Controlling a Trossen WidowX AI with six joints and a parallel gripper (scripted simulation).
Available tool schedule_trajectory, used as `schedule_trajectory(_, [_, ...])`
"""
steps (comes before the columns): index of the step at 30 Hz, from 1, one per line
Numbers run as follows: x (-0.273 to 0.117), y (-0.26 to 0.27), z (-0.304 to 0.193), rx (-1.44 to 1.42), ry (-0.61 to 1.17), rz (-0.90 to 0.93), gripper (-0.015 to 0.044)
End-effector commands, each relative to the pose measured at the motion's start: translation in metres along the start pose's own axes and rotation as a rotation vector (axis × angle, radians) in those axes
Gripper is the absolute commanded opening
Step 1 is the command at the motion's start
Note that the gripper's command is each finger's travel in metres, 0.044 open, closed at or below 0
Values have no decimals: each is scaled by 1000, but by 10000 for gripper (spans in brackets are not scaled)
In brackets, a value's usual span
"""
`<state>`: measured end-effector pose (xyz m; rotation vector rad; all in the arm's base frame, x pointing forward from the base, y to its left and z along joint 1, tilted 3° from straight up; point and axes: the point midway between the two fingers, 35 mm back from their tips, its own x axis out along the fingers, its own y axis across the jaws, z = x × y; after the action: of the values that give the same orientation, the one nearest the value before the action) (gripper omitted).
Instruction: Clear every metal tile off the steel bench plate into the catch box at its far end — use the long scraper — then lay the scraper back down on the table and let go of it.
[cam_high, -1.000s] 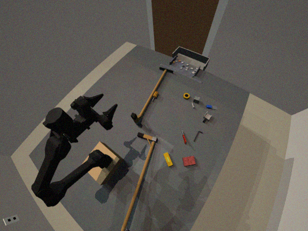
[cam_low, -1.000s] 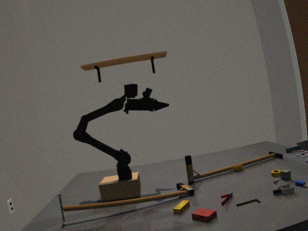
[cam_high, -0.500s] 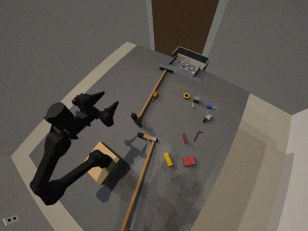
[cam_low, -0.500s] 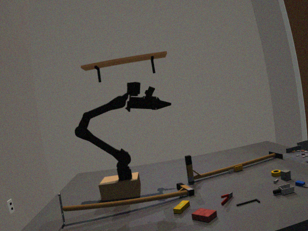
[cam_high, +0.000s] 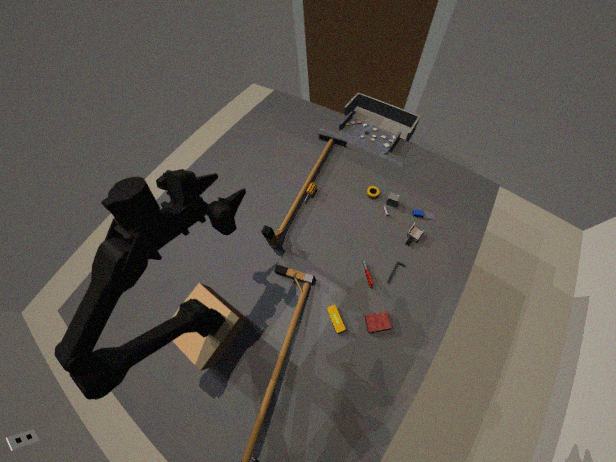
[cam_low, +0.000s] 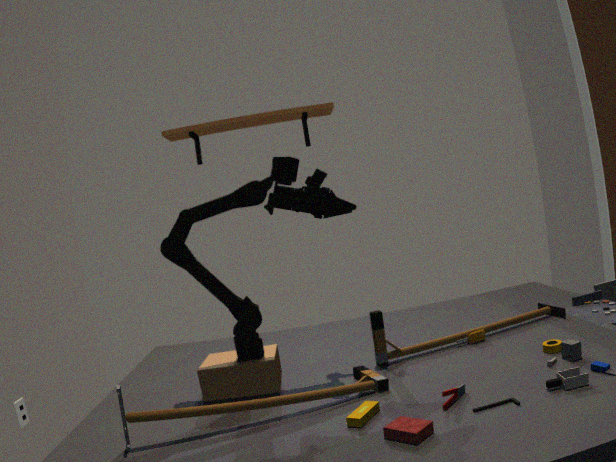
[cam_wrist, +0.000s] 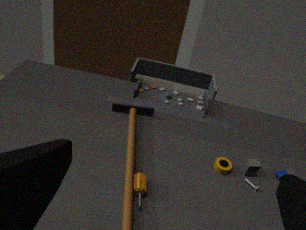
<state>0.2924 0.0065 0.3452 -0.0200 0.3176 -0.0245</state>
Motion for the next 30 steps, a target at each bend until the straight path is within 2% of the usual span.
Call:
schedule_trajectory(1, [9,3,0,-20,29,9,440])
schedule_trajectory(30, [78,18,4,-96,230,60,440])
